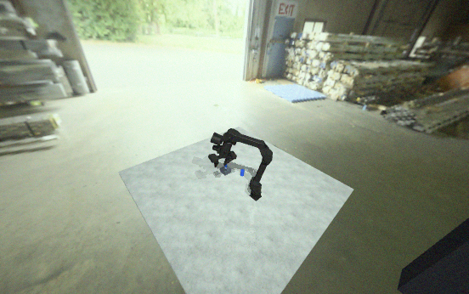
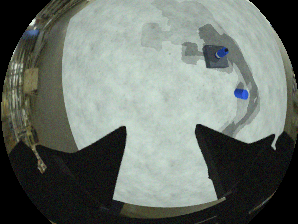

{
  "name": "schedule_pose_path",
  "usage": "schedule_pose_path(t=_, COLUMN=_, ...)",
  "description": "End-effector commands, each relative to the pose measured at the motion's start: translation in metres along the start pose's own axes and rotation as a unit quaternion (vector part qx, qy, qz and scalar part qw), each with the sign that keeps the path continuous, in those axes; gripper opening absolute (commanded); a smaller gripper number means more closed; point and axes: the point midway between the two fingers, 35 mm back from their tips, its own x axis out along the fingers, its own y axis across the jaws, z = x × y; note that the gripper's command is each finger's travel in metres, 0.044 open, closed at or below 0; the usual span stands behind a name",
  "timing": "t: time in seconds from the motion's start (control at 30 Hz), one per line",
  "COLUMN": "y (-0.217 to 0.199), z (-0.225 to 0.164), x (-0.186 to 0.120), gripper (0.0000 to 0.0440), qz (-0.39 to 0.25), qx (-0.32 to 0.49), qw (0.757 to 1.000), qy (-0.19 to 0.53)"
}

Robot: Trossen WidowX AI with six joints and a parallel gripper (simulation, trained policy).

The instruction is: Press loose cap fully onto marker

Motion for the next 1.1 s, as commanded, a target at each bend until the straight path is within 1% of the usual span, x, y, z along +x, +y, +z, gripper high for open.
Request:
schedule_pose_path(t=0.0, y=-0.007, z=0.006, x=0.000, gripper=0.0332, qz=-0.004, qx=0.016, qw=1.000, qy=0.003)
schedule_pose_path(t=1.07, y=-0.077, z=0.051, x=0.000, gripper=0.0329, qz=-0.043, qx=0.149, qw=0.988, qy=0.005)
